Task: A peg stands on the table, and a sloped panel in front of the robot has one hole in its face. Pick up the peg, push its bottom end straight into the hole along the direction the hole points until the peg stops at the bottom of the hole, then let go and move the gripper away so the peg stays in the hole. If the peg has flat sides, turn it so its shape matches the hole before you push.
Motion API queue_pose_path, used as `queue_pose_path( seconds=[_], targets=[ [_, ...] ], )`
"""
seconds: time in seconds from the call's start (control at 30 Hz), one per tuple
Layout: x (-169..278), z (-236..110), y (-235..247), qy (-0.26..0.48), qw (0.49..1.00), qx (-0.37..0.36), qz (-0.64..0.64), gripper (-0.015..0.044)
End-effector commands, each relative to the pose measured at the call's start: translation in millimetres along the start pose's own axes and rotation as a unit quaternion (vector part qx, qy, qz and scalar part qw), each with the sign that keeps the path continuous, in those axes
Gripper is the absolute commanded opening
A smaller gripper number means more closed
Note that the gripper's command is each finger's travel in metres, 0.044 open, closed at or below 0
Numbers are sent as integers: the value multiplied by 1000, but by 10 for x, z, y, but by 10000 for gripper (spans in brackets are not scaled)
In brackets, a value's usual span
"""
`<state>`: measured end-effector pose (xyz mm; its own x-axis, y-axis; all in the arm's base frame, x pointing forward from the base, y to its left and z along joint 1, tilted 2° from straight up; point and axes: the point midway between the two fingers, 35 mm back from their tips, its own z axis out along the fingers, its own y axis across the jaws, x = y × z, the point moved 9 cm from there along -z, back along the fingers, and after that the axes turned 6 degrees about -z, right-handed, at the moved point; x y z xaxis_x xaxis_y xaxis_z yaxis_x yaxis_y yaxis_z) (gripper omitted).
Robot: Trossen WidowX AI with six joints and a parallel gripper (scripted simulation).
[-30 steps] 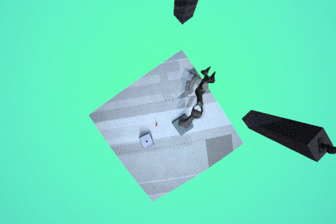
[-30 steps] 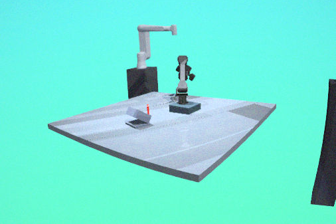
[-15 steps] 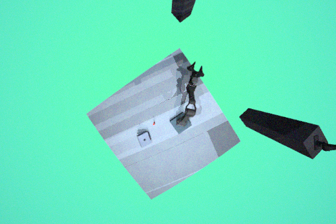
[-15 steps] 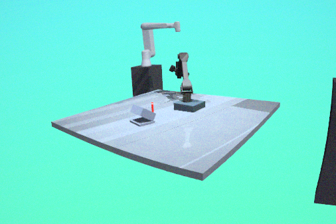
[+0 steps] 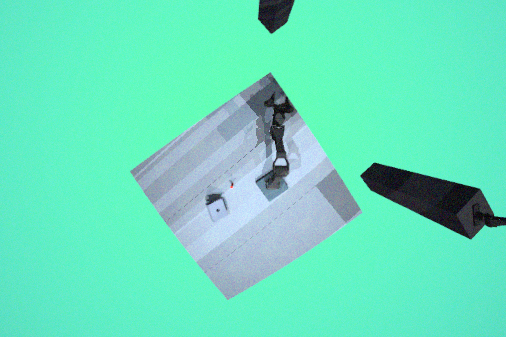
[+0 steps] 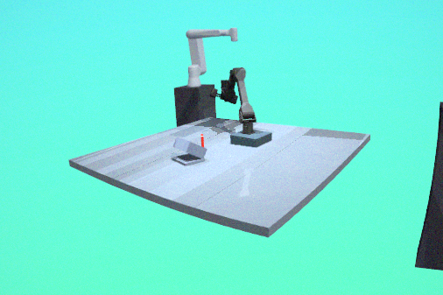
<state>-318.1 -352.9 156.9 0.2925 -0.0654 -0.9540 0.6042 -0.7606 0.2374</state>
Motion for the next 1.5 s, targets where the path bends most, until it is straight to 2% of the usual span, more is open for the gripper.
queue_pose_path(
  seconds=[0.0,0.4,0.77,1.47],
  targets=[
    [104,-67,214,31,999,-21,-24,440],
    [345,-317,809,106,986,-85,-94,440],
    [493,-649,1268,143,966,-138,-164,440],
    [878,-1446,2033,238,888,-259,-297,440]
  ],
)
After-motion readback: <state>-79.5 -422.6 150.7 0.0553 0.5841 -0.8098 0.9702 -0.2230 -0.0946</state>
